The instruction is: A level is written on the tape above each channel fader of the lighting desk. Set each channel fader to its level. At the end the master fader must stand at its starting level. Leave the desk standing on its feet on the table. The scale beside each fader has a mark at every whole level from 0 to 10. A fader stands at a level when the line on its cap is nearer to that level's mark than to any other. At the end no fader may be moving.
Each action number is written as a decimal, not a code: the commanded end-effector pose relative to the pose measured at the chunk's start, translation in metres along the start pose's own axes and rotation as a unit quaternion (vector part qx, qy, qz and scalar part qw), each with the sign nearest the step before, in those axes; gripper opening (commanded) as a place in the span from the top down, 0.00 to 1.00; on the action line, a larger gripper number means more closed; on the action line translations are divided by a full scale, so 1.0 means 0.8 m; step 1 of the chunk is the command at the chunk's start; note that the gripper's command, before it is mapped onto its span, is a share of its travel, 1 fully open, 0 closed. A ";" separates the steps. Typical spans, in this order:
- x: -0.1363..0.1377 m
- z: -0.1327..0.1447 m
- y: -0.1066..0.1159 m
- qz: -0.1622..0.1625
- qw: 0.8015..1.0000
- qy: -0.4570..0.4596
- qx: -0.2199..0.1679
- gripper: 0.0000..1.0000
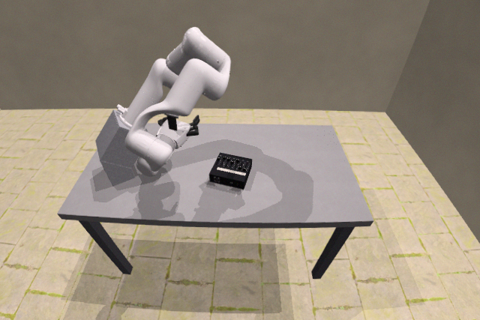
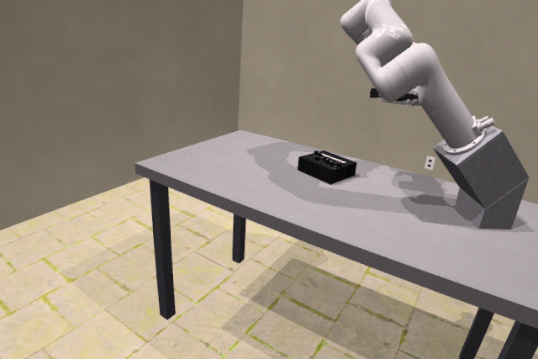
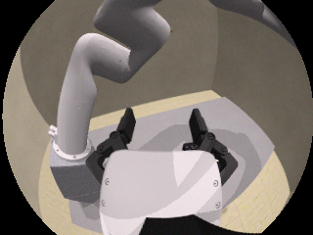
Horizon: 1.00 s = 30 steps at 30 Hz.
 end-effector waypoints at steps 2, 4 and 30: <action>0.000 -0.001 0.000 0.000 1.000 0.001 -0.001 0.00; 0.000 -0.001 0.000 0.000 1.000 0.001 -0.001 0.00; 0.011 0.064 -0.026 -0.145 0.976 0.111 -0.121 0.00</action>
Point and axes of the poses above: the point where the finger pads meet when closed, its own y axis back along the fingers, its own x axis across the jaws, z = x × y, the point moved 3 cm from there along y, back along the fingers, and after that the axes turned 12 degrees about y, right-handed, at the moved point
